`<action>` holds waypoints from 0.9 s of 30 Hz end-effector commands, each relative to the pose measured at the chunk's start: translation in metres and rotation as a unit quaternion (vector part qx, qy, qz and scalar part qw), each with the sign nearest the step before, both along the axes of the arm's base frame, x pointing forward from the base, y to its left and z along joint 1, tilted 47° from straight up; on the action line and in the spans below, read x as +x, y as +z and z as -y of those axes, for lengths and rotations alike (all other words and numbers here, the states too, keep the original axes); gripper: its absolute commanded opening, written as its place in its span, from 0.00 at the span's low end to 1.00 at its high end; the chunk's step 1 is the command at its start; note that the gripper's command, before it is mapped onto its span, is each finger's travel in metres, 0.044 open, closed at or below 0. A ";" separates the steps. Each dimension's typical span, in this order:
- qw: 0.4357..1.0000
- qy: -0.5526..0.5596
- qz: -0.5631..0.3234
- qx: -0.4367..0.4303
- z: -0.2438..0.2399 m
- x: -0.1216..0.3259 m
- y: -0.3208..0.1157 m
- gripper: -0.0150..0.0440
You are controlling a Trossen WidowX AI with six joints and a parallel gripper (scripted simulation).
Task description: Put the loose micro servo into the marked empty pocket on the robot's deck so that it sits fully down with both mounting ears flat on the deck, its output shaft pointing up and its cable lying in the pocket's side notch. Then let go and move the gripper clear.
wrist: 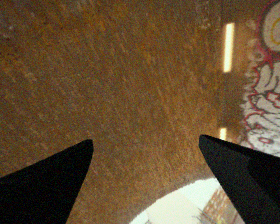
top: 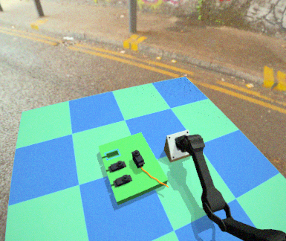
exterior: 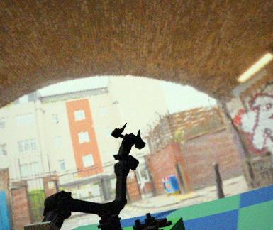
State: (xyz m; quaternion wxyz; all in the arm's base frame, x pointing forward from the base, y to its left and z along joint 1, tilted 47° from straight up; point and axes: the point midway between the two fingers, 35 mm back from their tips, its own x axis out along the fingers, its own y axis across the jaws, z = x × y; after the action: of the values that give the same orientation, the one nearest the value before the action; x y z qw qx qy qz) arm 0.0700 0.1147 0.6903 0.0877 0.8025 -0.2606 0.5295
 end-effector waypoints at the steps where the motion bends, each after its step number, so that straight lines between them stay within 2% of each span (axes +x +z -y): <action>1: 1.000 0.001 0.000 0.003 0.002 0.000 0.000 0.98; 5: 0.999 0.009 0.001 0.033 0.026 -0.005 0.000 1.00; 15: 0.983 0.052 -0.011 0.178 0.136 -0.014 -0.017 1.00; 19: 0.976 0.067 -0.009 0.206 0.155 -0.013 -0.024 1.00; 27: 0.945 0.105 -0.028 0.307 0.226 0.000 -0.054 1.00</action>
State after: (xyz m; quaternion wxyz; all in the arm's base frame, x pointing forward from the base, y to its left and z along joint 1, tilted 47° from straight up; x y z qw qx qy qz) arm 0.0648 -0.0856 0.6487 -0.1777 0.8289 -0.3169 0.4253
